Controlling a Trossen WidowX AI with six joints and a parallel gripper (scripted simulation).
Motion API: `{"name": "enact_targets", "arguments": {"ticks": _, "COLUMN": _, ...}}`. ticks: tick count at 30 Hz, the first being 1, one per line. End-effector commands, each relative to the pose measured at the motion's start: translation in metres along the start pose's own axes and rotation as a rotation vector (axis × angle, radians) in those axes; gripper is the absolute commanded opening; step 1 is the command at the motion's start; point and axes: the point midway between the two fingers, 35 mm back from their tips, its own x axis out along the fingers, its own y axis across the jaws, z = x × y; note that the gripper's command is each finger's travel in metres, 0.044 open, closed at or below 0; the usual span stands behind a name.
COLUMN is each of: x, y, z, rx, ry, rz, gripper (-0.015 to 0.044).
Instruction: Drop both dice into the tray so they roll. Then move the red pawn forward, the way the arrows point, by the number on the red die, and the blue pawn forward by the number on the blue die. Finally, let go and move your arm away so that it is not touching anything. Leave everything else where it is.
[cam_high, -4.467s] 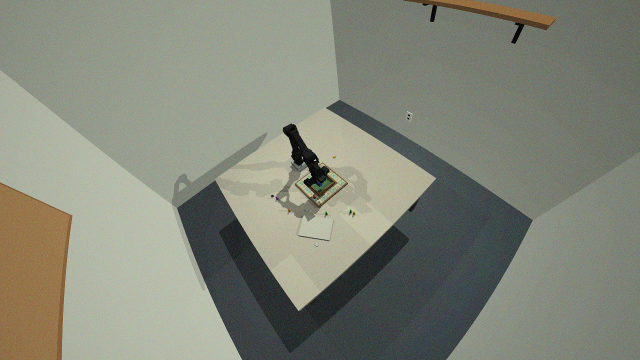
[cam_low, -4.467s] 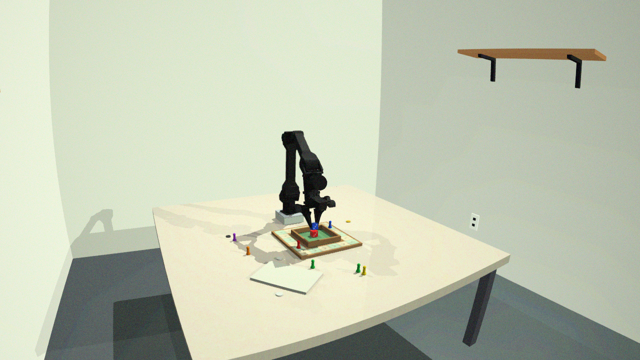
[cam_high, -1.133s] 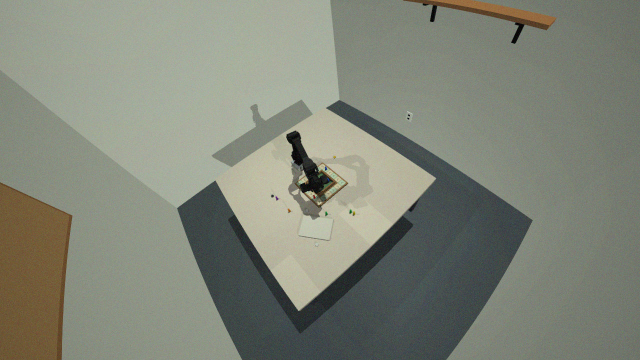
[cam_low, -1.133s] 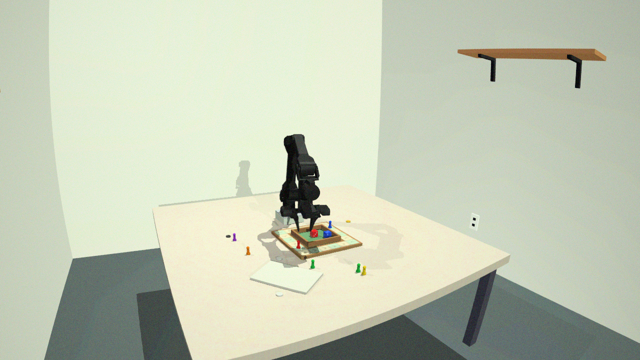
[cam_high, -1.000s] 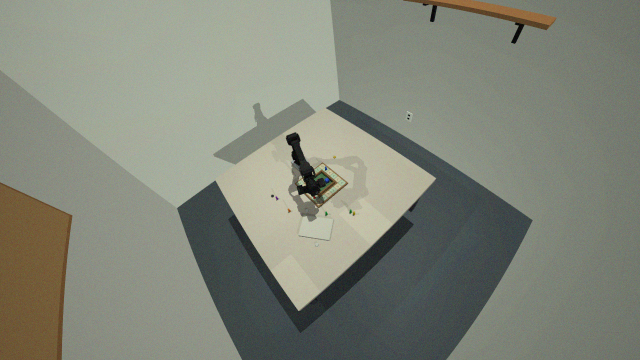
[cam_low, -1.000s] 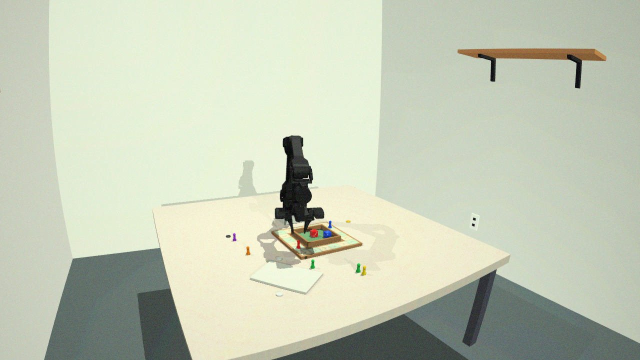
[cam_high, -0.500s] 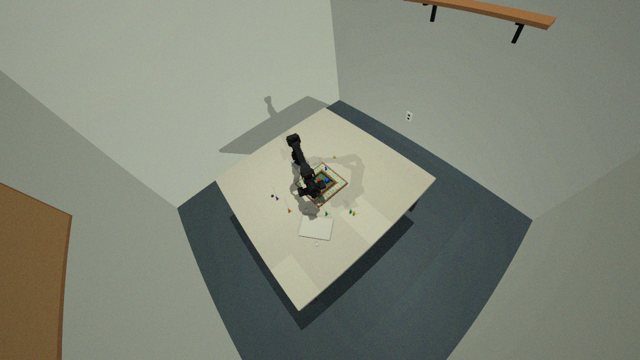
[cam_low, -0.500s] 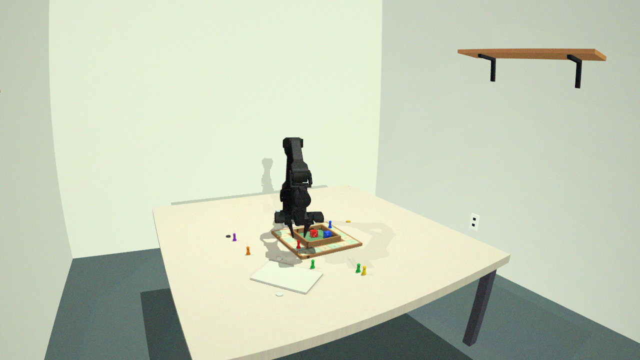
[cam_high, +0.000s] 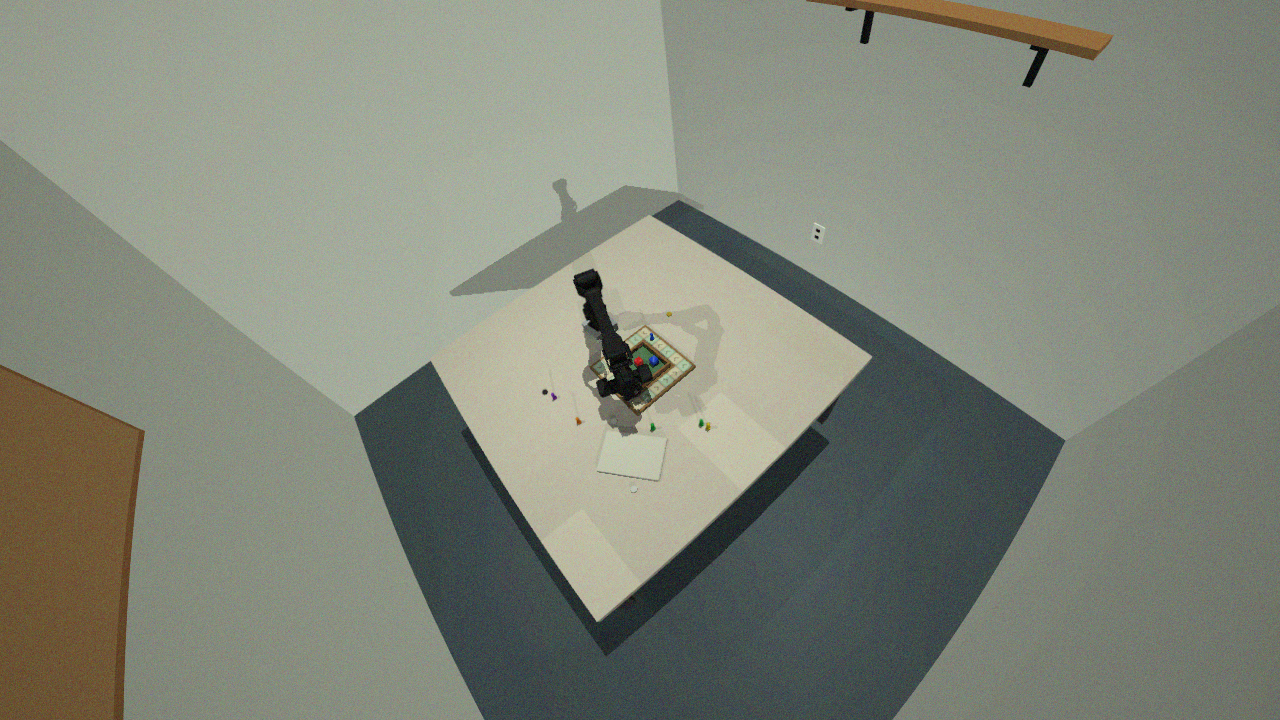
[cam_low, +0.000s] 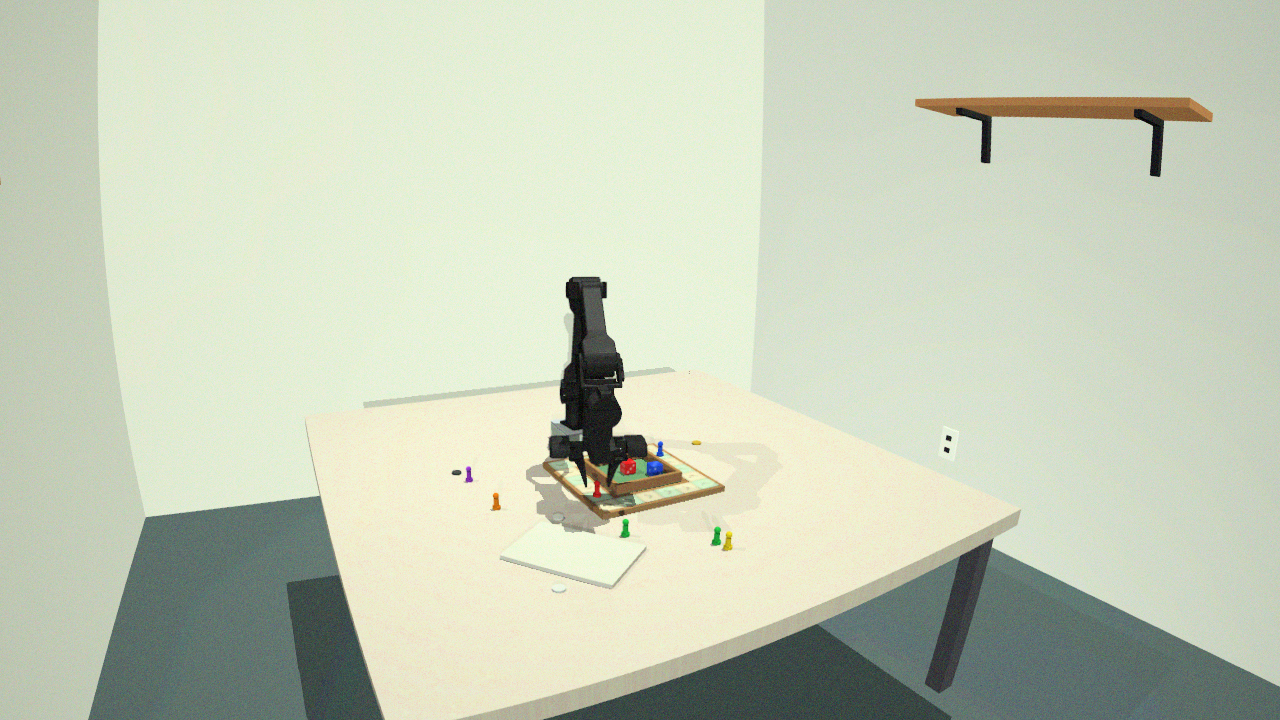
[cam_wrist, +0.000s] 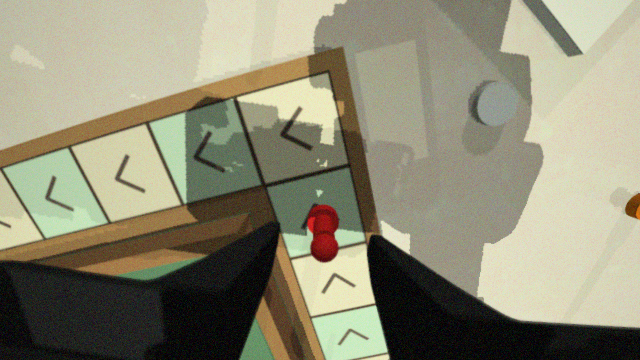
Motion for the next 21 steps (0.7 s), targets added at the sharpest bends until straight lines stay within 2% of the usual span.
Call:
{"name": "enact_targets", "arguments": {"ticks": 1, "x": 0.0074, "y": 0.0004, "z": -0.001, "rx": -0.005, "ry": 0.002, "rz": 0.003, "gripper": 0.02}}
{"name": "enact_targets", "arguments": {"ticks": 6, "x": 0.013, "y": 0.0003, "z": -0.0014, "rx": -0.005, "ry": 0.002, "rz": 0.003, "gripper": 0.02}}
{"name": "enact_targets", "arguments": {"ticks": 12, "x": 0.013, "y": 0.0003, "z": -0.0014, "rx": -0.005, "ry": 0.002, "rz": 0.003, "gripper": 0.0043}}
{"name": "enact_targets", "arguments": {"ticks": 21, "x": 0.0121, "y": 0.0004, "z": -0.0012, "rx": -0.005, "ry": 0.002, "rz": 0.003, "gripper": 0.0}}
